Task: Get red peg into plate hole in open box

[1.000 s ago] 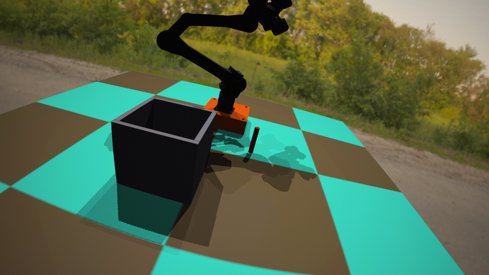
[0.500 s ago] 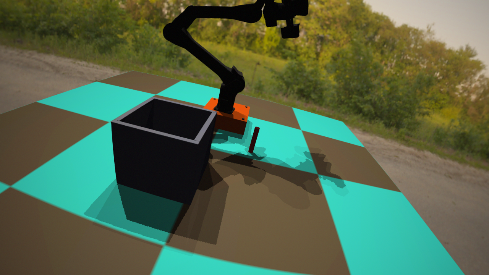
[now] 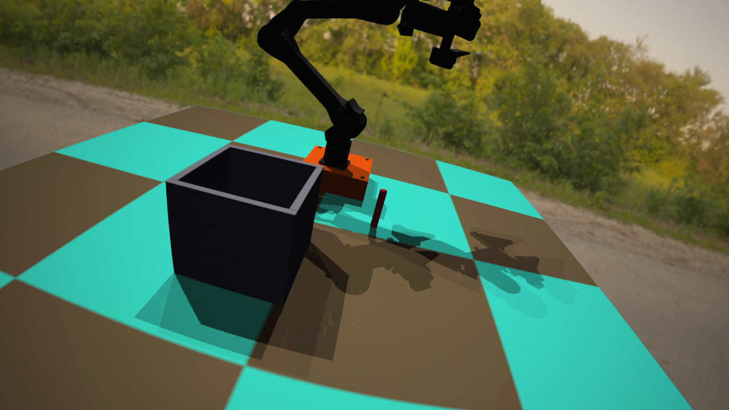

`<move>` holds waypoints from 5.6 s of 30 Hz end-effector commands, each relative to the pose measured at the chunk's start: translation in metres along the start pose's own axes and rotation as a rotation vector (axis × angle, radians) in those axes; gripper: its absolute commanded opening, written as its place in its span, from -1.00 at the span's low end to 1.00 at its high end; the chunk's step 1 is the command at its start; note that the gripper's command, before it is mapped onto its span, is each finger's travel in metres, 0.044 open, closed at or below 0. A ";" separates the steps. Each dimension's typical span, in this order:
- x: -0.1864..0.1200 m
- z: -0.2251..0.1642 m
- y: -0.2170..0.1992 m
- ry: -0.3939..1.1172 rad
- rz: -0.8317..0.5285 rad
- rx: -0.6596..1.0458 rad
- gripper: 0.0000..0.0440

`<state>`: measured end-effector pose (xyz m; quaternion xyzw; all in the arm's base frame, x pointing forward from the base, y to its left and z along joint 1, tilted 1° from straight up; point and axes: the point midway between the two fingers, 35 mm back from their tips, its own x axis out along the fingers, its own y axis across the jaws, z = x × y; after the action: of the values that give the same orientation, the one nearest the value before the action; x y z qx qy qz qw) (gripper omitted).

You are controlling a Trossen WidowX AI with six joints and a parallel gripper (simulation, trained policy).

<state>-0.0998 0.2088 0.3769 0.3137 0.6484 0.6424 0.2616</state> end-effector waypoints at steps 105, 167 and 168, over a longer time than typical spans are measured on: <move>-0.246 0.150 -0.335 -1.432 -0.978 1.506 -0.19; -0.354 0.173 -0.159 -1.731 -0.757 1.154 -1.00; -0.358 0.171 -0.159 -1.736 -0.760 1.159 -1.00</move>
<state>0.2511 0.0693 0.1883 0.5153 0.5053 -0.3091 0.6194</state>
